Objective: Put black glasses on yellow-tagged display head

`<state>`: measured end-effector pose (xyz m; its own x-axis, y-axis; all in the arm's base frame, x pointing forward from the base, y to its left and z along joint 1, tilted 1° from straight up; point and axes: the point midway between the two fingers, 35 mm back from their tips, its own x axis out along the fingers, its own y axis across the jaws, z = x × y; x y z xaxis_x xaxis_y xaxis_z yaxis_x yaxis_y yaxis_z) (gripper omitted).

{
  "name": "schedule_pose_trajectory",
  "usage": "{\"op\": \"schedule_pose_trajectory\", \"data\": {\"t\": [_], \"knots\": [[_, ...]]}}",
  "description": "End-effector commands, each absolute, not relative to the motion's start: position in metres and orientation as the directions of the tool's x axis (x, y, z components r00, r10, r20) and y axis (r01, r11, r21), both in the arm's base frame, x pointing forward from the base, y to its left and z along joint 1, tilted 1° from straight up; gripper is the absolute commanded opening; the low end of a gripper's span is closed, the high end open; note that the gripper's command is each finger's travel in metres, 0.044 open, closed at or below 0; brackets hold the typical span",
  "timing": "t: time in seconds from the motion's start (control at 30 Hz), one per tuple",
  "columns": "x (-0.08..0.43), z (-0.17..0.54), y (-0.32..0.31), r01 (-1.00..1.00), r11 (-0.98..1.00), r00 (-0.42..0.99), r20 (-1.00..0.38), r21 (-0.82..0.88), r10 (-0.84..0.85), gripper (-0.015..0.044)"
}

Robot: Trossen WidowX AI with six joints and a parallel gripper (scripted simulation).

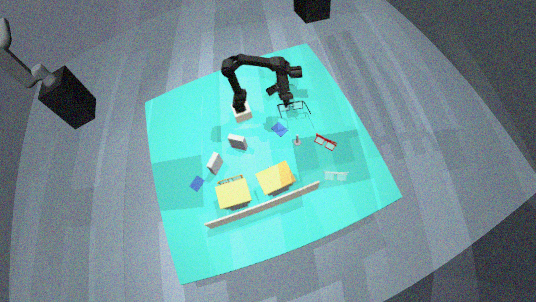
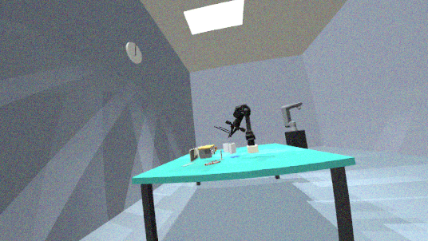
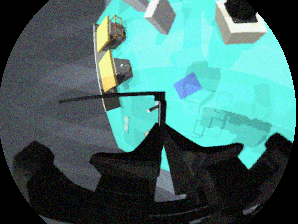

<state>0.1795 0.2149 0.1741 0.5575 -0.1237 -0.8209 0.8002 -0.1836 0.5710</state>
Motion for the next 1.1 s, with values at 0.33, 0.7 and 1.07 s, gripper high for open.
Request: {"op": "schedule_pose_trajectory", "data": {"t": [0.33, 0.7, 1.07], "knots": [[0.188, 0.169, 0.205, 0.824, -0.162, 0.524, -0.839, 0.543, -0.146, 0.0000], [0.212, 0.153, 0.171, 0.889, -0.114, 0.418, -0.886, 0.444, -0.200, 0.0000], [0.230, 0.139, 0.135, 0.940, -0.081, 0.308, -0.926, 0.332, -0.217, 0.0000]]}}
